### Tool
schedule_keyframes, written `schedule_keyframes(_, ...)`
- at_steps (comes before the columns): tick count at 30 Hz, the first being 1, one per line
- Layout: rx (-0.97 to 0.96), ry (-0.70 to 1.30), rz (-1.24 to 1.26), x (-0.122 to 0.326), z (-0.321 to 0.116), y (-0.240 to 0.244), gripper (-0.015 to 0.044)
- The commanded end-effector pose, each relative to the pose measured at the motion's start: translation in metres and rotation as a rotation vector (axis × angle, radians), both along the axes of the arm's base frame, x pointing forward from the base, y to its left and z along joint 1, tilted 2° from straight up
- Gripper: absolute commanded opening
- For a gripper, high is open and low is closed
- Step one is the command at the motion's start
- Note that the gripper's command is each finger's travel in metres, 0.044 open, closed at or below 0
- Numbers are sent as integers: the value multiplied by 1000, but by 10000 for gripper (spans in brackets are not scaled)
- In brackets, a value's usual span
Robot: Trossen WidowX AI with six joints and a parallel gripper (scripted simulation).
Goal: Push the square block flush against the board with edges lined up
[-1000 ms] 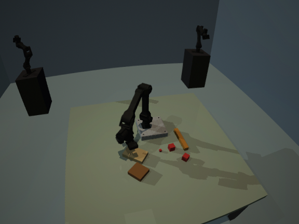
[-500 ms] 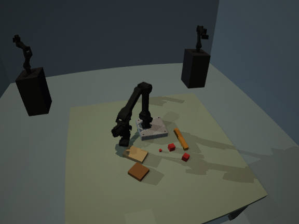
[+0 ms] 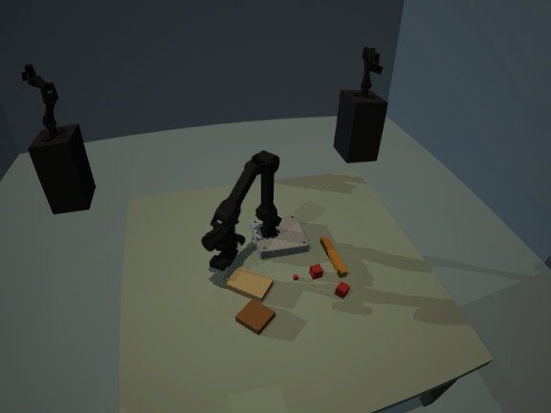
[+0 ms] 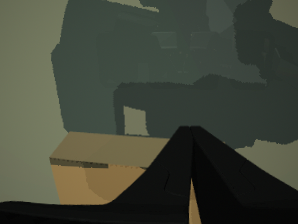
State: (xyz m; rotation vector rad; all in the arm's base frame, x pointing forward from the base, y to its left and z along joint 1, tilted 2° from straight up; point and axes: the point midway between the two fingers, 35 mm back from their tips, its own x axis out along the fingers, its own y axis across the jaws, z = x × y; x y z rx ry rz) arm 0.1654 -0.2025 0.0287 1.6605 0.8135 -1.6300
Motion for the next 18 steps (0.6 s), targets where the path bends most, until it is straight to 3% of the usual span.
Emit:
schedule_keyframes(1,28,27,-52,-10,-35,6,0)
schedule_keyframes(18,29,26,-52,3,-35,18,0)
